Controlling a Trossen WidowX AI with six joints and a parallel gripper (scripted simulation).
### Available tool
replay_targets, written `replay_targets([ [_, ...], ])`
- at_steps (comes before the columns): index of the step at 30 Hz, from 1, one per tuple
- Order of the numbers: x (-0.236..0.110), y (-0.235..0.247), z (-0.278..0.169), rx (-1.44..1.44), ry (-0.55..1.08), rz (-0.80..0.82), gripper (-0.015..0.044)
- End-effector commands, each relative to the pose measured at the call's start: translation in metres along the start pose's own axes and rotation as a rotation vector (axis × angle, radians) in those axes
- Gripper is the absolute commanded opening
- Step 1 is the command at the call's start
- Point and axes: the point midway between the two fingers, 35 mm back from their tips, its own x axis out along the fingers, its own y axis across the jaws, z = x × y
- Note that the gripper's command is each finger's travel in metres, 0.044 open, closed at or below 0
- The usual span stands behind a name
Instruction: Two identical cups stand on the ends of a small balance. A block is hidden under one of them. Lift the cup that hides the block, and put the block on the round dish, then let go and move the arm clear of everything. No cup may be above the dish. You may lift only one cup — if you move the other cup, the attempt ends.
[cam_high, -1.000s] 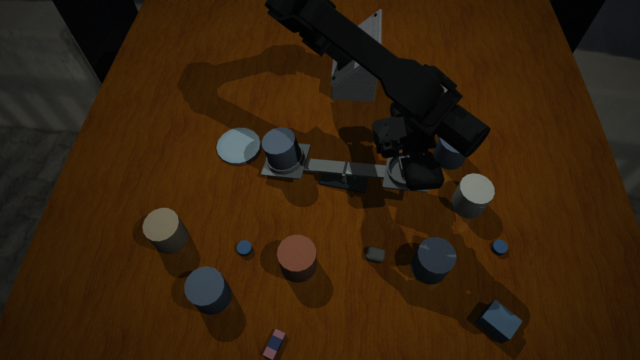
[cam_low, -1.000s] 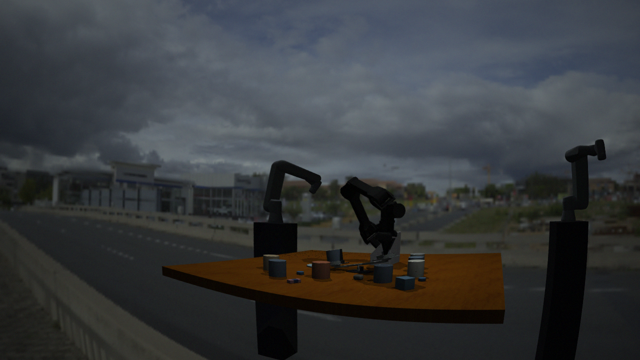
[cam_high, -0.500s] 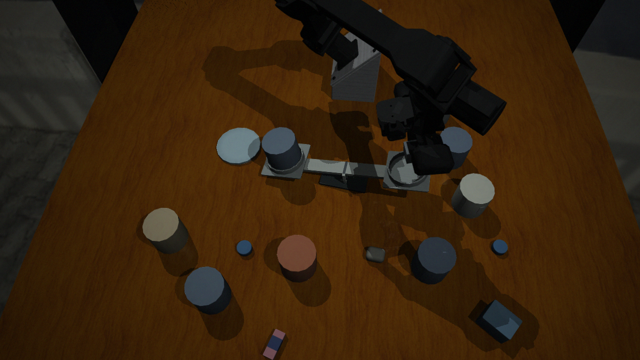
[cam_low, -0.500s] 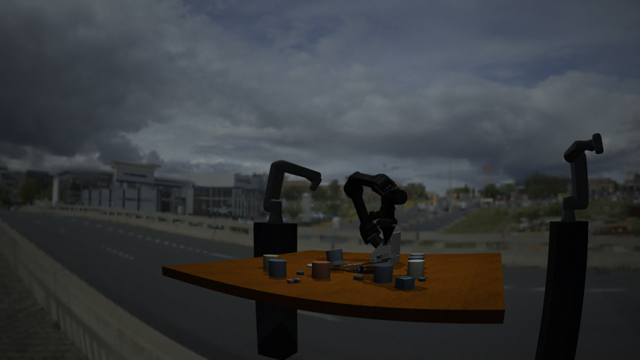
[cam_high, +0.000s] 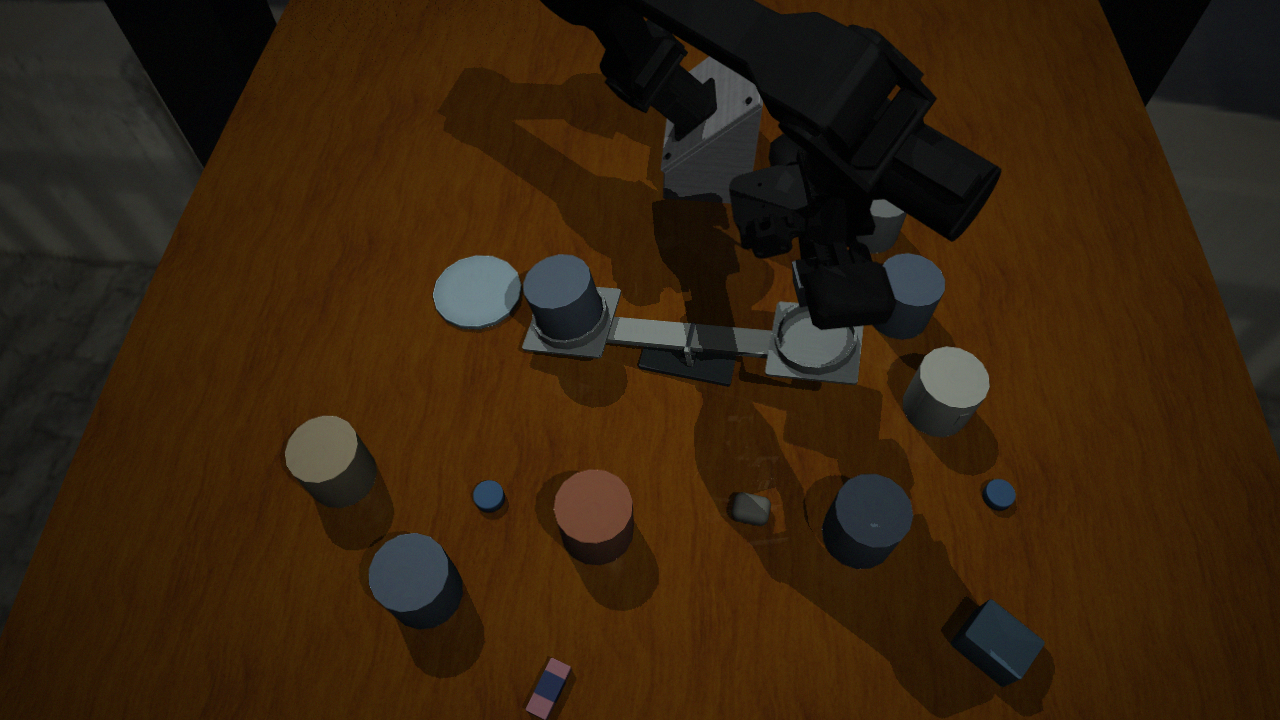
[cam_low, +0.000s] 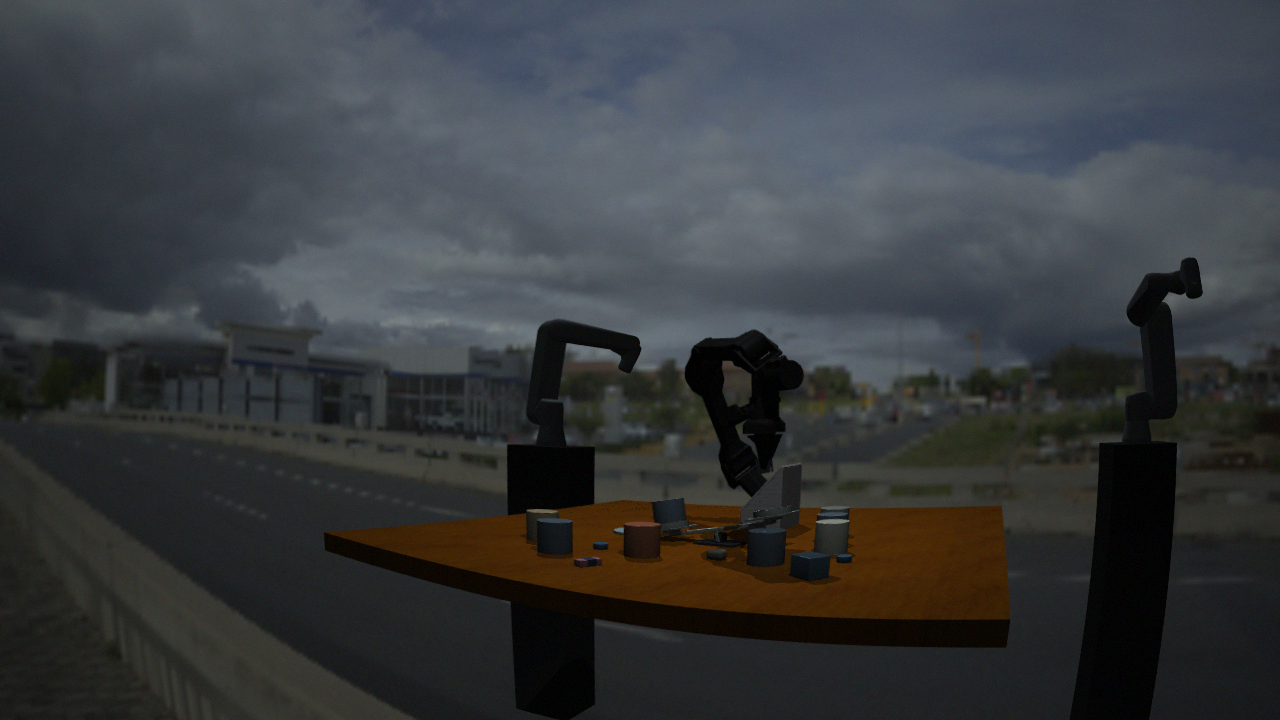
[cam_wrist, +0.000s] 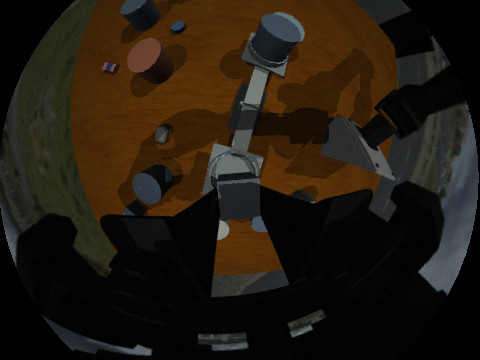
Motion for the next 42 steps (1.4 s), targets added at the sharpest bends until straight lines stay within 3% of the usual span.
replay_targets([
  [1,0.002,0.007,0.038,0.002,0.024,0.008,0.0000],
  [20,0.039,-0.022,0.204,-0.004,0.063,0.037,0.0000],
  [42,0.086,-0.146,0.328,0.013,-0.036,0.001,0.0000],
])
